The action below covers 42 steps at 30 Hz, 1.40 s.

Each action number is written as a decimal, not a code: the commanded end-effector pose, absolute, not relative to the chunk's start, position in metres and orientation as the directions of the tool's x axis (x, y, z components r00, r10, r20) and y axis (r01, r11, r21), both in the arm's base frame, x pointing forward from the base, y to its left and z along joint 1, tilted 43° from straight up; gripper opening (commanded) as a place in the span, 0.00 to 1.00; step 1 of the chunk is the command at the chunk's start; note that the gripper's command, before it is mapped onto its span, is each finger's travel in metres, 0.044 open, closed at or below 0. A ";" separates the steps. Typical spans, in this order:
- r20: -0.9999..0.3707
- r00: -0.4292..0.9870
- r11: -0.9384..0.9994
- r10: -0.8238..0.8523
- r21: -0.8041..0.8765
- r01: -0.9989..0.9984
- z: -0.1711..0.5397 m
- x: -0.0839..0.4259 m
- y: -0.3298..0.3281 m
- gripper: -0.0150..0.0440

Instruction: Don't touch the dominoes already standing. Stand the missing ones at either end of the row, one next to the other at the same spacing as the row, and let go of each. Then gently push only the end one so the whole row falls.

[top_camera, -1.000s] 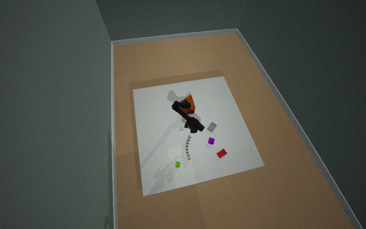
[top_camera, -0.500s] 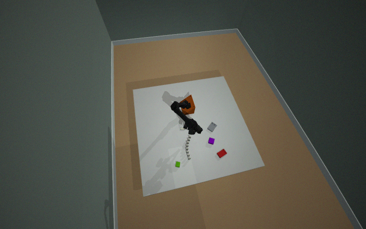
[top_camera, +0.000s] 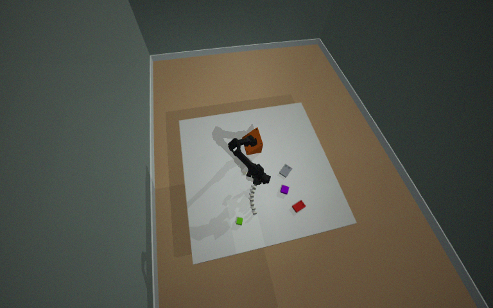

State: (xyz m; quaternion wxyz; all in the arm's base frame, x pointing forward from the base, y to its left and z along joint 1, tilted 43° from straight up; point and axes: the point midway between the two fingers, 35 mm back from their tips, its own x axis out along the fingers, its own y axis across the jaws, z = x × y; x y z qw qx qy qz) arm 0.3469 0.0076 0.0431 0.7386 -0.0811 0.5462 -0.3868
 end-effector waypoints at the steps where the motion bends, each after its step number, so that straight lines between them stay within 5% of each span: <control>1: -0.737 0.103 0.684 -0.667 -0.552 0.477 0.031 0.345 -0.006 0.44; 14: -0.736 0.103 0.683 -0.669 -0.553 0.478 0.026 0.344 -0.012 0.44; 27: -0.736 0.103 0.683 -0.669 -0.553 0.478 0.026 0.344 -0.012 1.00; 42: -0.743 0.099 0.686 -0.662 -0.547 0.480 0.121 0.330 0.076 1.00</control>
